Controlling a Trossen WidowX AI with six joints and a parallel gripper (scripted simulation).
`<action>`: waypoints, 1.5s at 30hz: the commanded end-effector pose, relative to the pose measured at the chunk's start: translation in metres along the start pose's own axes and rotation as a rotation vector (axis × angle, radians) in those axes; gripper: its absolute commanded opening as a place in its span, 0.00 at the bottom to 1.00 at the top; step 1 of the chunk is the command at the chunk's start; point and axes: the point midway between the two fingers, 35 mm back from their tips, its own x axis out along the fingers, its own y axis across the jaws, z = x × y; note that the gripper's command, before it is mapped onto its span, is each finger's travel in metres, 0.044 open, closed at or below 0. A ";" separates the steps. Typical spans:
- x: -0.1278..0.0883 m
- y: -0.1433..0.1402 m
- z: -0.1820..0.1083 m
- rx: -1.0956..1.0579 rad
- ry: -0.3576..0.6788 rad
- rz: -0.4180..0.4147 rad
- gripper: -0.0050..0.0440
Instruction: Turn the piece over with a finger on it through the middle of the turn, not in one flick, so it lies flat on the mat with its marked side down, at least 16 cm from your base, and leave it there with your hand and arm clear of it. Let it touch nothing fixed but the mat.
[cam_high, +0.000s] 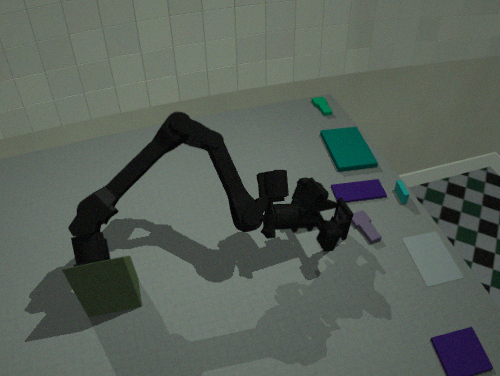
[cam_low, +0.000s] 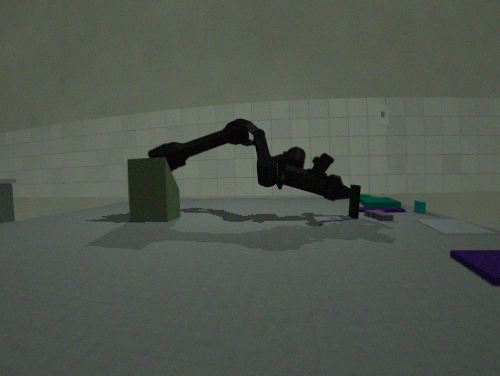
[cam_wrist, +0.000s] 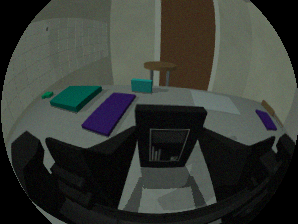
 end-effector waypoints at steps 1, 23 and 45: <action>-0.002 0.000 -0.004 0.007 0.015 0.001 0.10; -0.008 0.000 -0.006 0.000 0.004 0.007 0.10; -0.019 0.000 -0.011 -0.001 0.012 0.023 0.10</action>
